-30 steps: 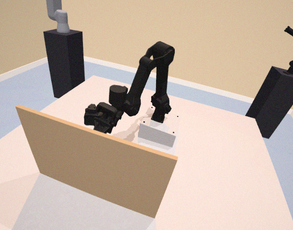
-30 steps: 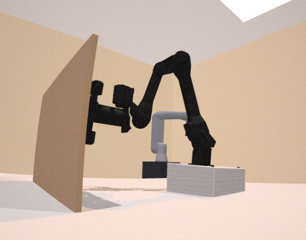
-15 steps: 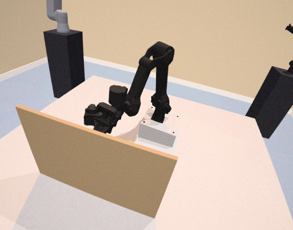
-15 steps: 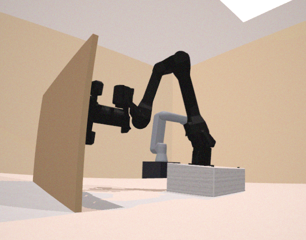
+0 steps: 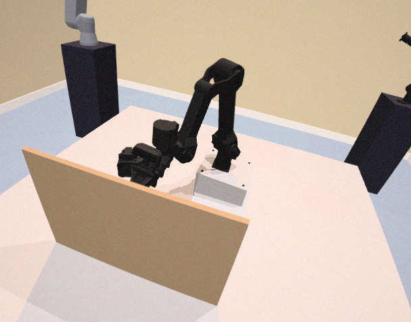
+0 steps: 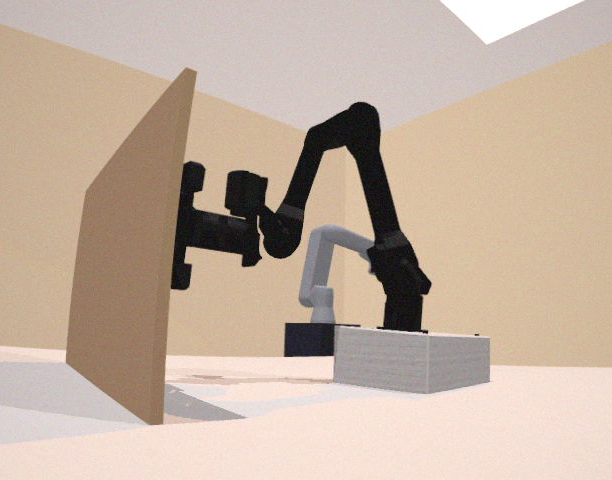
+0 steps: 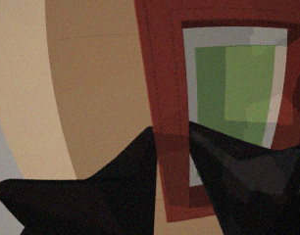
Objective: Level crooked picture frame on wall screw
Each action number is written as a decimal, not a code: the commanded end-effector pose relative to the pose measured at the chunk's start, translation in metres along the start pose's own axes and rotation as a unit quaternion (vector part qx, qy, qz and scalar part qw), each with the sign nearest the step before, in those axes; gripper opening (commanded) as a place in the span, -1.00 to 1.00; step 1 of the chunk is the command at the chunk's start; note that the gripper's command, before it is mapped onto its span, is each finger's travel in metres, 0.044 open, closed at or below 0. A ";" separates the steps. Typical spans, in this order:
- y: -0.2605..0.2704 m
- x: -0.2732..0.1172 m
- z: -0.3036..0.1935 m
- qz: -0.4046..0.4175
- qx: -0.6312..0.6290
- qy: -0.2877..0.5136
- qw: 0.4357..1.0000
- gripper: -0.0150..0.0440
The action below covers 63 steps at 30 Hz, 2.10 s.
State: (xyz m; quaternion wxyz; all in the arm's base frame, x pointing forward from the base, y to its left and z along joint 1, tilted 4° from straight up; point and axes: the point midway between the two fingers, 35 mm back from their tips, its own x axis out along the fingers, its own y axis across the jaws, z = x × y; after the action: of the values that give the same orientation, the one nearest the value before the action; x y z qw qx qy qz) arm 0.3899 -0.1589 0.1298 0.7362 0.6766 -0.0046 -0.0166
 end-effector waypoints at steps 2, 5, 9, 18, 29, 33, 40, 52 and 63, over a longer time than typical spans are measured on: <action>0.000 0.000 0.000 0.001 0.017 0.001 1.000 -0.49; -0.001 0.000 0.000 0.001 0.024 0.001 1.000 -0.49; -0.001 0.000 0.000 0.001 0.035 0.001 0.999 -0.49; -0.002 0.000 0.000 0.001 0.058 0.001 0.998 -0.49; -0.003 0.000 0.000 0.000 0.072 0.001 0.997 -0.40; -0.003 0.000 0.000 0.000 0.072 0.001 0.997 -0.05; -0.003 0.000 0.000 0.000 0.072 0.001 0.997 0.39; -0.007 -0.100 0.001 0.002 -0.035 0.003 0.999 0.39; 0.009 -0.117 0.008 -0.003 -0.041 -0.004 0.999 0.39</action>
State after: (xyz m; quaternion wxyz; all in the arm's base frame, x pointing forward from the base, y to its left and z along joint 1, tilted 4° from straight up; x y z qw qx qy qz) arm 0.2875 -0.1625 0.1296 0.7531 0.6576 -0.0025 -0.0219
